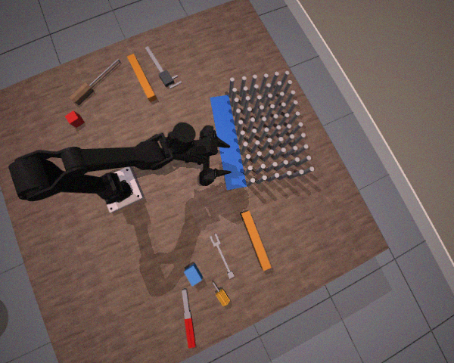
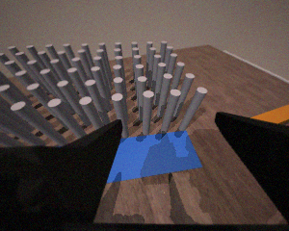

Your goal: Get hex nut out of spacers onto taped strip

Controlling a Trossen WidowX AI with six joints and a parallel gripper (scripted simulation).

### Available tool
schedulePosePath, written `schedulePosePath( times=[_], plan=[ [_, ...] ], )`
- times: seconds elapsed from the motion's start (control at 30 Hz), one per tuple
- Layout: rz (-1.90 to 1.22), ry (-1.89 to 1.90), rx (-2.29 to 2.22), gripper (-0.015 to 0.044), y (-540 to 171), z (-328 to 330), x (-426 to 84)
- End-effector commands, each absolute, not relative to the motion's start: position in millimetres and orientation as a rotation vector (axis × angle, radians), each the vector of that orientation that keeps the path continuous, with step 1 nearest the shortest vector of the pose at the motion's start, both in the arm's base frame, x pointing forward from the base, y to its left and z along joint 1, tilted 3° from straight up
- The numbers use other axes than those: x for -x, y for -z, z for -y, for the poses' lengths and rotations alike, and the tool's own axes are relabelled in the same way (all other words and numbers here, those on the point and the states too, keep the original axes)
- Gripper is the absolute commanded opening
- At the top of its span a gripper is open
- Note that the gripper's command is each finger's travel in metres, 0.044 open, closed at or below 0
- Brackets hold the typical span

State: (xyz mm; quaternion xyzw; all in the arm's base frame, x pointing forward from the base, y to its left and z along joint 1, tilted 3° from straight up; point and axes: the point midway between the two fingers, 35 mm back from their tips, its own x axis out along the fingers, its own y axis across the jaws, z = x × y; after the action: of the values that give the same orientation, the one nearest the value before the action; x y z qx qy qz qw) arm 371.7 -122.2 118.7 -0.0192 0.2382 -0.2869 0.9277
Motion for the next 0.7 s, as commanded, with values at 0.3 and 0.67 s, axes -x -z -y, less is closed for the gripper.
schedulePosePath(
  times=[0.3, 0.67],
  plan=[
    [-0.347, 0.344, 0.225, 0.044, -147.8, 40.3, -397.9],
    [-0.347, 0.344, 0.225, 0.044, -147.8, 40.3, -397.9]
  ],
)
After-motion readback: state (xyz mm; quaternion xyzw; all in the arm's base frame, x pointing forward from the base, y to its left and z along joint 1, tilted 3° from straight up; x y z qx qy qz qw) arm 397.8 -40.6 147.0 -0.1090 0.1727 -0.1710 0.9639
